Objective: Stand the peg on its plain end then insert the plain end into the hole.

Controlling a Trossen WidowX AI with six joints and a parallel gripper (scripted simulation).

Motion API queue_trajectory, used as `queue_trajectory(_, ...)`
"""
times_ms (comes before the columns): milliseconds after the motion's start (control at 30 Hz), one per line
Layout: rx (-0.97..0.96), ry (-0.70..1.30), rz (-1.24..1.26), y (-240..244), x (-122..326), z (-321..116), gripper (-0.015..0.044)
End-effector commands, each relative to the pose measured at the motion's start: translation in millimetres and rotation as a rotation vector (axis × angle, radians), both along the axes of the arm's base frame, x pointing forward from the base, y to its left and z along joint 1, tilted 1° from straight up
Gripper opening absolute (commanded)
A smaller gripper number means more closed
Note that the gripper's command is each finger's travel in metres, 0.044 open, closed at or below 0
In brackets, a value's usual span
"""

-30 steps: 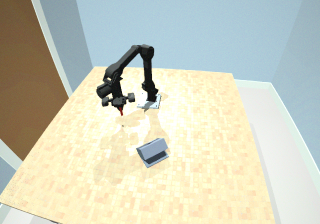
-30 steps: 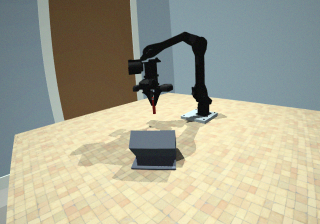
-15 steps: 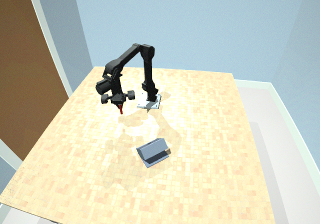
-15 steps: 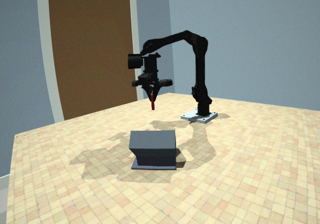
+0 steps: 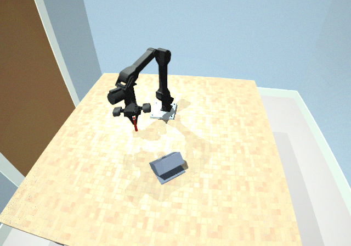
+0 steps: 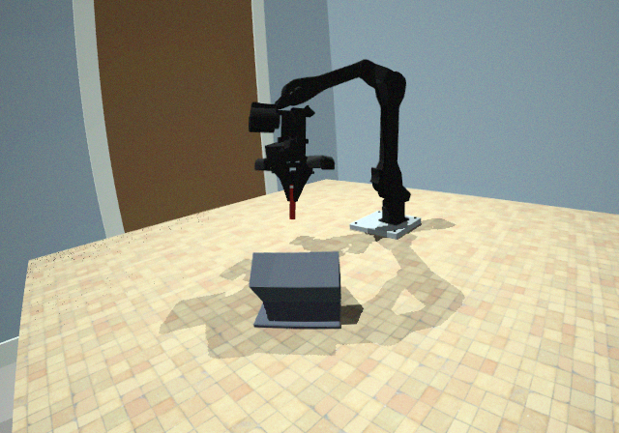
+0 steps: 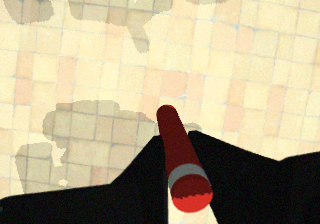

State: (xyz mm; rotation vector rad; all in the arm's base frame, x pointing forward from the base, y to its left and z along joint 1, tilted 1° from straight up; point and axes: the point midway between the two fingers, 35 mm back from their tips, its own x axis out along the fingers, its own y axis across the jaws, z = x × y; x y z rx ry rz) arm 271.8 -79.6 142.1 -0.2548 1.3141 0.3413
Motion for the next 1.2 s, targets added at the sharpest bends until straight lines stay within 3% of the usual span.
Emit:
queue_trajectory(0, 0.043, -0.046, -0.017, 9.7, 6.7, -0.1, 0.0)
queue_trajectory(1167, 0.397, -0.308, -0.065, 81.5, 41.7, 12.7, 0.0)
